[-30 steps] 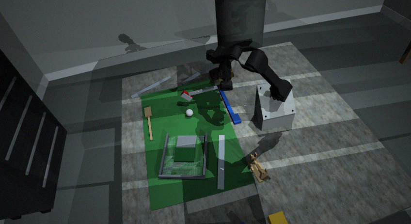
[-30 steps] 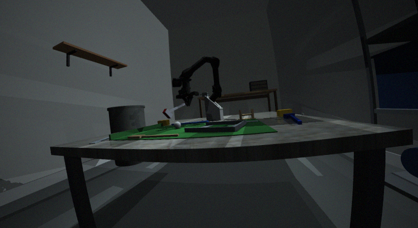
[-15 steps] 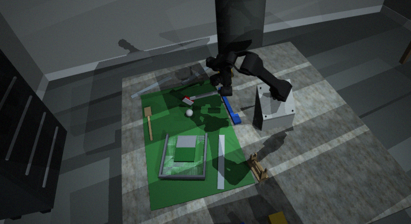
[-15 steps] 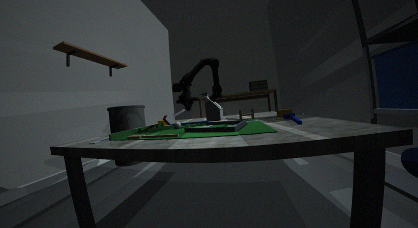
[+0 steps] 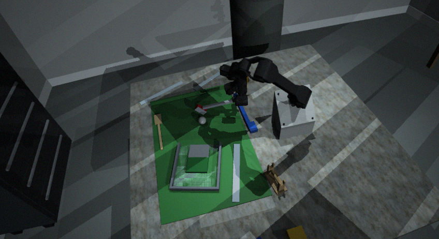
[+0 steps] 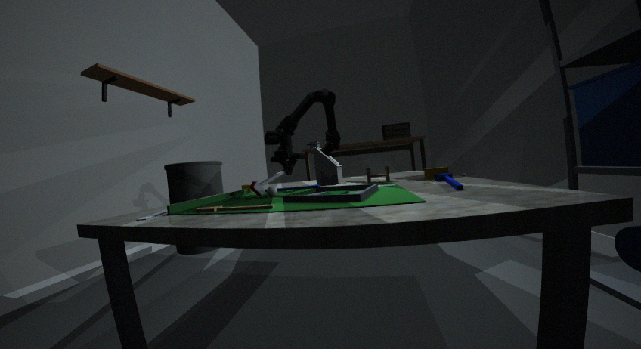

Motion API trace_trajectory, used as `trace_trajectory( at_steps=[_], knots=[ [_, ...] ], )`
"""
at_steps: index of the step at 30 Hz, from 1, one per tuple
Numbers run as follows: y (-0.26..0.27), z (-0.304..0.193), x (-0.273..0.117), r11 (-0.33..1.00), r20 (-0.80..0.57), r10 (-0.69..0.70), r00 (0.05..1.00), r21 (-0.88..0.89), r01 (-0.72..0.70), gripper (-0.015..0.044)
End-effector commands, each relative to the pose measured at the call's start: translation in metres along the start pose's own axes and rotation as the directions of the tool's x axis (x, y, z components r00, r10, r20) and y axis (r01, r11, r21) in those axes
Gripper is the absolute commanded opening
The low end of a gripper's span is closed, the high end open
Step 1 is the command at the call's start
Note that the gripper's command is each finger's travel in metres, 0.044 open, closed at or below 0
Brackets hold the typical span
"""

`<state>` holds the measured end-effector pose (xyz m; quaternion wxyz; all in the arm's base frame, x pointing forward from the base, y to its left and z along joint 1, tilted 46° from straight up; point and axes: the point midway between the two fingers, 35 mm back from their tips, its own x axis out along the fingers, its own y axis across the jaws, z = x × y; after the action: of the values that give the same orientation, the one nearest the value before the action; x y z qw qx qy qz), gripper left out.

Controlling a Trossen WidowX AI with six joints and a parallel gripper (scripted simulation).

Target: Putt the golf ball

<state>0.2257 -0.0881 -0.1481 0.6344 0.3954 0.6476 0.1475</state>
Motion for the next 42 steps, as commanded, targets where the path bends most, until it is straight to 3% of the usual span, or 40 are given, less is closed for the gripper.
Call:
trace_trajectory(
  at_steps=[1, 29, 38, 42],
  knots=[
    [0.000, 0.001, 0.004, 1.000, 0.011, 0.006, 1.000, 0.005, -0.006, 0.0000],
    [-0.025, 0.000, 0.006, 1.000, 0.008, 0.009, 1.000, 0.010, -0.009, 0.0000],
    [0.099, 0.004, 0.005, 1.000, 0.011, 0.008, 1.000, 0.007, -0.008, 0.0000],
    [0.109, 0.002, 0.006, 1.000, 0.009, 0.012, 1.000, 0.006, -0.012, 0.0000]
  ],
)
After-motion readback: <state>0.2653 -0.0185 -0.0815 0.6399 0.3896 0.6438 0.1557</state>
